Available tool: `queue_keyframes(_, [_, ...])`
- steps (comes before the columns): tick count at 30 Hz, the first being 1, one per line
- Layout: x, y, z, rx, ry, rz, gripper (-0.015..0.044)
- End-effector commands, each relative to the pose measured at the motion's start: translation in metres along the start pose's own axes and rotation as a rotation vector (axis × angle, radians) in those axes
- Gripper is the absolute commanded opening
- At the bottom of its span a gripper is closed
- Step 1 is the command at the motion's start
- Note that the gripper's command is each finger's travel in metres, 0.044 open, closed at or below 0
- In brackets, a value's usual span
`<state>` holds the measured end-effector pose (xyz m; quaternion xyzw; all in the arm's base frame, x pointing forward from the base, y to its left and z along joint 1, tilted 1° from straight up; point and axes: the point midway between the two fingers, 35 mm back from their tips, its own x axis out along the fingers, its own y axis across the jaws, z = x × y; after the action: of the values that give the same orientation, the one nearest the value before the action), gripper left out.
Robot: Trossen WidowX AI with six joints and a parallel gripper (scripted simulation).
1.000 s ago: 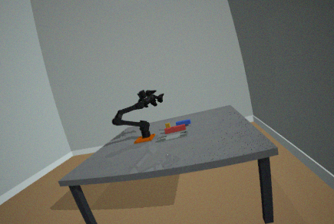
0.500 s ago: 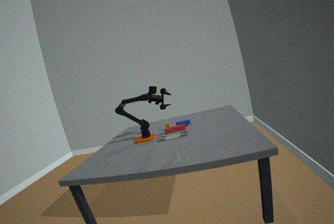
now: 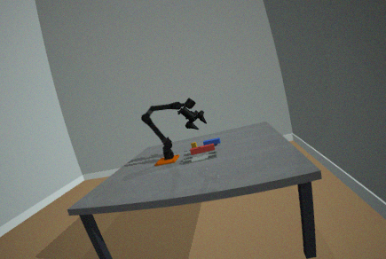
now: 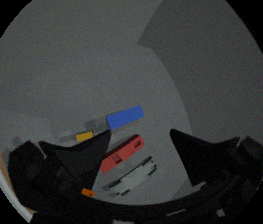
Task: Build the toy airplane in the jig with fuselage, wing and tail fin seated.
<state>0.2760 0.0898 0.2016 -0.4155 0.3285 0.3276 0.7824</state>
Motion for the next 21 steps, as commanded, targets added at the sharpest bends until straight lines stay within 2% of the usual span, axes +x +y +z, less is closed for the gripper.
queue_keyframes(1, [0.0104,-0.0019,-0.0808,1.012,0.596,0.127,0.0440])
queue_keyframes(4, [0.0090,-0.0015,-0.0872,1.099,0.657,0.121,0.0440])
queue_keyframes(21, [0.0090,-0.0015,-0.0872,1.099,0.657,0.121,0.0440])
